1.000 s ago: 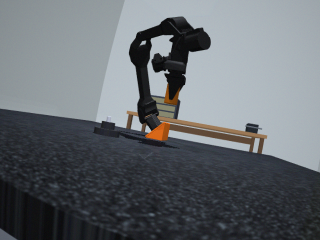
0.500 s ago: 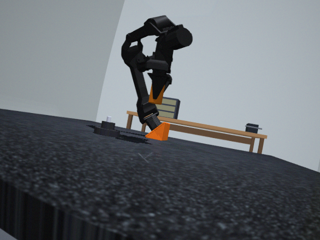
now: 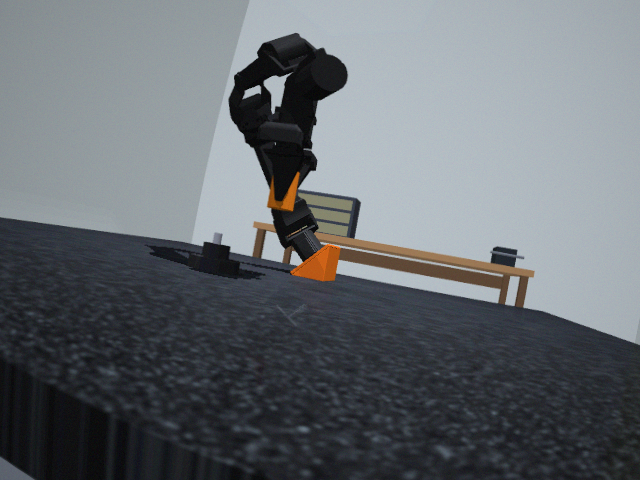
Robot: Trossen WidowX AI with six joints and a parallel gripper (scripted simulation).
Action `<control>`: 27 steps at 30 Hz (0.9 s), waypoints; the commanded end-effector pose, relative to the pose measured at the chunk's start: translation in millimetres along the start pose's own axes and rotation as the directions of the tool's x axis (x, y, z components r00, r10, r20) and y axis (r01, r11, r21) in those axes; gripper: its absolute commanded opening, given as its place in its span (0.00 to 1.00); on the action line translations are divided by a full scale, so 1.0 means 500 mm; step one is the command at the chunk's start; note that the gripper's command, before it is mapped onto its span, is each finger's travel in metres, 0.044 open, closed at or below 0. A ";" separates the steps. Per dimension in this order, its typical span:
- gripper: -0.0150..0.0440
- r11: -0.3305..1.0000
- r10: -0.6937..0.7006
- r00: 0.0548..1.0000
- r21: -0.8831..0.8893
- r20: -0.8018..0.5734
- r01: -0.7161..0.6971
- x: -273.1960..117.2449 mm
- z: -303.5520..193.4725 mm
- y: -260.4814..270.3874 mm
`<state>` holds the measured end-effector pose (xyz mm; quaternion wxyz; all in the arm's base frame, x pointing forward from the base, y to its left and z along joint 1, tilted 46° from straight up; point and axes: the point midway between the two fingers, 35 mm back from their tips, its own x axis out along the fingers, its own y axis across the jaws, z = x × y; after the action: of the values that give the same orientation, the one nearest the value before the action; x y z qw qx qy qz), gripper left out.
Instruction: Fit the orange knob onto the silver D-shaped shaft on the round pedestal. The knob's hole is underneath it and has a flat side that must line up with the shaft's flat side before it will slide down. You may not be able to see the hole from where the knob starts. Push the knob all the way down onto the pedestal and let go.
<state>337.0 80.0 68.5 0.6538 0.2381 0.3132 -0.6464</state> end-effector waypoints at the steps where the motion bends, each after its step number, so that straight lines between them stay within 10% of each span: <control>1: 0.25 1.000 0.005 1.000 -0.005 0.000 -0.005 0.003 0.024 -0.001; 27: 0.25 1.000 -0.001 1.000 0.004 0.027 0.001 0.051 0.183 -0.019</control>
<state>337.9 3.8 108.9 0.6550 0.2318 0.3051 -0.6512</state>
